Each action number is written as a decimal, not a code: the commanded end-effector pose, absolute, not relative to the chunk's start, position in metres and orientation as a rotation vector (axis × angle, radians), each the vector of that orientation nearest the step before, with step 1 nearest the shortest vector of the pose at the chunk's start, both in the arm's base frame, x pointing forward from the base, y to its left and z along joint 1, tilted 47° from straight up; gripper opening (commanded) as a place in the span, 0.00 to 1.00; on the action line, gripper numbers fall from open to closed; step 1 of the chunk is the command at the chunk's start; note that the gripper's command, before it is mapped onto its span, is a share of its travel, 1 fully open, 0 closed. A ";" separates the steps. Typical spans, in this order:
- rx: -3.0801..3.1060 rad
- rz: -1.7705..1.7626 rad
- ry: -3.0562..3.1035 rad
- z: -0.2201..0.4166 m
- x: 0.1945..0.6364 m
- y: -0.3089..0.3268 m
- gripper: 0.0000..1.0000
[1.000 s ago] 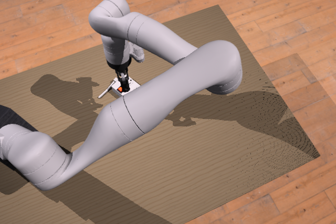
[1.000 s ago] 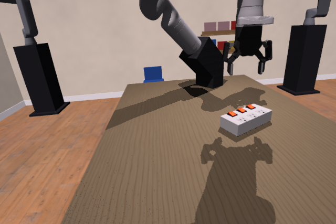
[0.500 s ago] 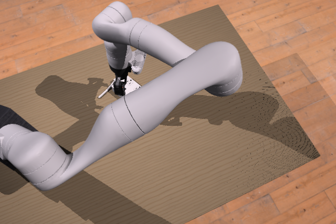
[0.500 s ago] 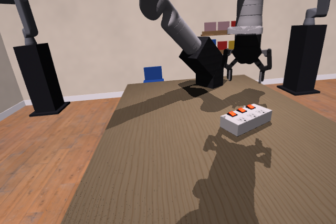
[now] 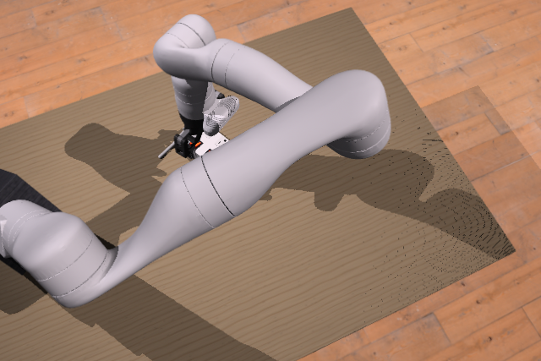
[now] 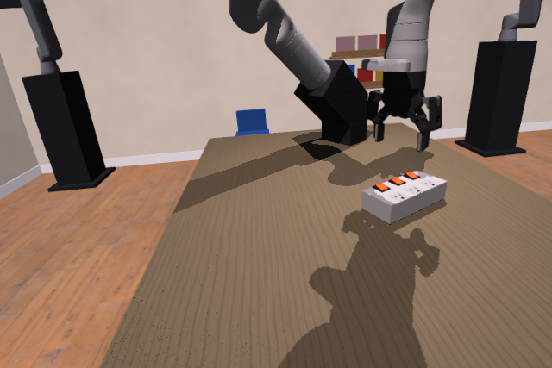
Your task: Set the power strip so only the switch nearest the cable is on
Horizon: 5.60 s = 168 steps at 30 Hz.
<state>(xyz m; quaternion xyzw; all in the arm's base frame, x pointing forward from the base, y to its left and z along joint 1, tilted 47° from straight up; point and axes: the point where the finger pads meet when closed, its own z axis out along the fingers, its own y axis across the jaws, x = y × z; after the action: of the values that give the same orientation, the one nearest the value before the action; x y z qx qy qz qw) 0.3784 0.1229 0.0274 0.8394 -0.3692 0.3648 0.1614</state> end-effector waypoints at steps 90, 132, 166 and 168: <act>2.348 1.088 -1.242 0.002 0.396 0.100 0.00; 2.348 1.088 -1.242 -0.008 0.403 0.092 0.00; 2.348 1.088 -1.242 -0.008 0.404 0.092 0.00; 2.348 1.088 -1.242 -0.008 0.404 0.092 0.00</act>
<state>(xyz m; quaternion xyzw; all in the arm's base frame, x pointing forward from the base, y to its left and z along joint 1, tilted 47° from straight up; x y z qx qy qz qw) 0.4035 0.0913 -0.0088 0.8102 -0.4290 0.3754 0.1361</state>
